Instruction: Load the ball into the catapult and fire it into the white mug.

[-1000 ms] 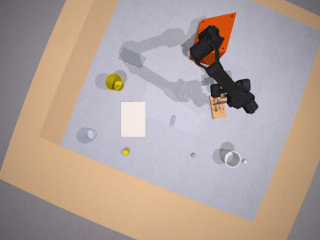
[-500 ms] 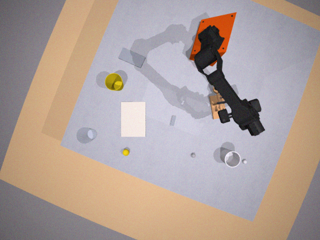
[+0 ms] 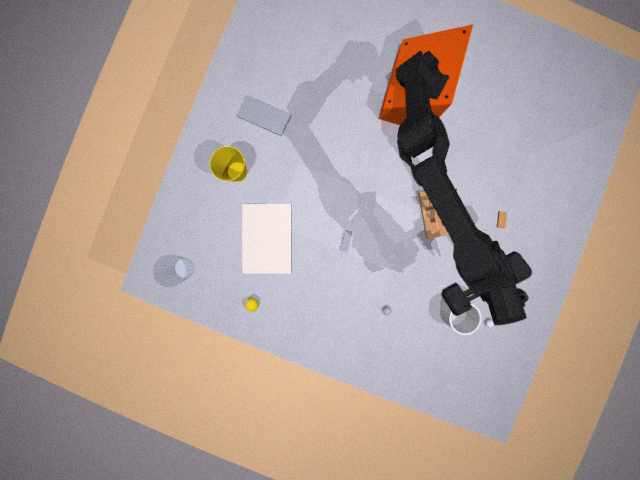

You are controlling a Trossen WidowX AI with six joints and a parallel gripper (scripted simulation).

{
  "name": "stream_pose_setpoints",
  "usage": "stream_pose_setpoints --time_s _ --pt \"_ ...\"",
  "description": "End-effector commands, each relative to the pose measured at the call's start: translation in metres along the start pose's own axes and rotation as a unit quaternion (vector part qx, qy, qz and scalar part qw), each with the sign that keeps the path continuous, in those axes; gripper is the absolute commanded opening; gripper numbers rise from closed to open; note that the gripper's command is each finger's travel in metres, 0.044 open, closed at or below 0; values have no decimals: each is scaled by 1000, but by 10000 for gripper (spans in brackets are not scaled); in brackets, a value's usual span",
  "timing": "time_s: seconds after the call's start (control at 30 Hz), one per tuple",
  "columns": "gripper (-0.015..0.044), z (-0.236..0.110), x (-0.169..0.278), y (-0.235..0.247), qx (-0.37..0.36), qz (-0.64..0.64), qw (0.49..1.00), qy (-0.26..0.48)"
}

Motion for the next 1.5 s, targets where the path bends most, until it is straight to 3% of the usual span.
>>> stream_pose_setpoints --time_s 0.0,0.13,0.67,1.23,1.47 --pt "440 -4 -21 -19 20 -19 999 -40" --pt "440 -9 -36 -33 38 -33 996 -71" --pt "440 -9 -36 -33 38 -33 996 -71" --pt "0 -9 -36 -33 38 -33 996 -71" --pt "0 -9 -36 -33 38 -33 996 -71"
Point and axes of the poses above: the point midway between the two fingers, 35 mm back from their tips, its own z axis out along the fingers, its own y axis across the jaws, x = y × z, the point moved 6 cm from there along -z, back along the fingers, and after that the axes turned 3 degrees about z, right-handed, at the moved point
